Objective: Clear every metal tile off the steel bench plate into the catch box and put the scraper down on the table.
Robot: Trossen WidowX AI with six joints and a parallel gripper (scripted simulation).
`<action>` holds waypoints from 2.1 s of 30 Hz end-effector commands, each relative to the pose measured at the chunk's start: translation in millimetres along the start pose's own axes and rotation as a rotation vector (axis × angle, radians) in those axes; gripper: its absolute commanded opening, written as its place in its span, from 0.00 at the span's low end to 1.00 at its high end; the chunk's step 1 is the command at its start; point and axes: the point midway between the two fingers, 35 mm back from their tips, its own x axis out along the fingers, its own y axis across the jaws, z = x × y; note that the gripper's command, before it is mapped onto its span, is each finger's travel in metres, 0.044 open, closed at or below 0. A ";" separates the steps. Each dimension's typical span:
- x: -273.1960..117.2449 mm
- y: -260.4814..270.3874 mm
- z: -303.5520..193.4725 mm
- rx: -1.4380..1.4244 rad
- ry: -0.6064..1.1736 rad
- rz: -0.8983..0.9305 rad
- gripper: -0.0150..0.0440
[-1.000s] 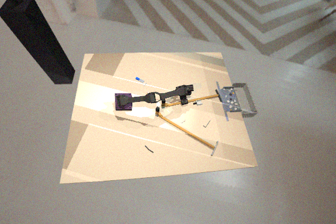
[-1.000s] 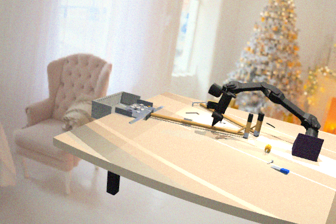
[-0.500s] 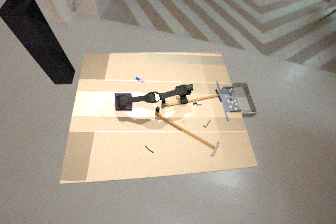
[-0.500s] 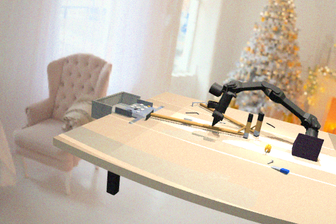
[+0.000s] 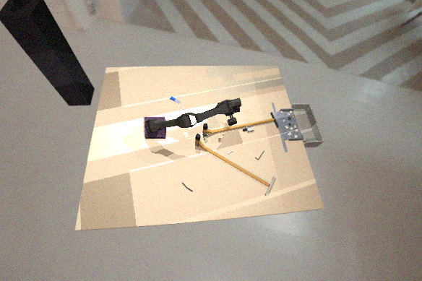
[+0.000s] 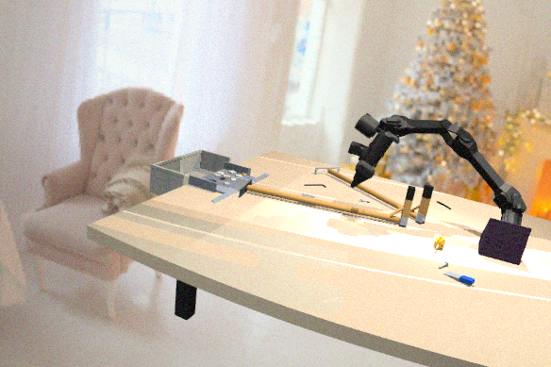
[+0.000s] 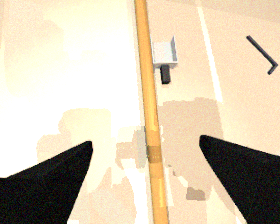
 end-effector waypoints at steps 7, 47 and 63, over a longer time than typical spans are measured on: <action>-44.6 -2.6 8.9 -0.018 -0.090 -0.023 1.00; -213.4 -5.7 -10.4 -0.052 -0.449 -0.077 1.00; -267.8 -8.6 -37.9 -0.036 -0.590 -0.083 1.00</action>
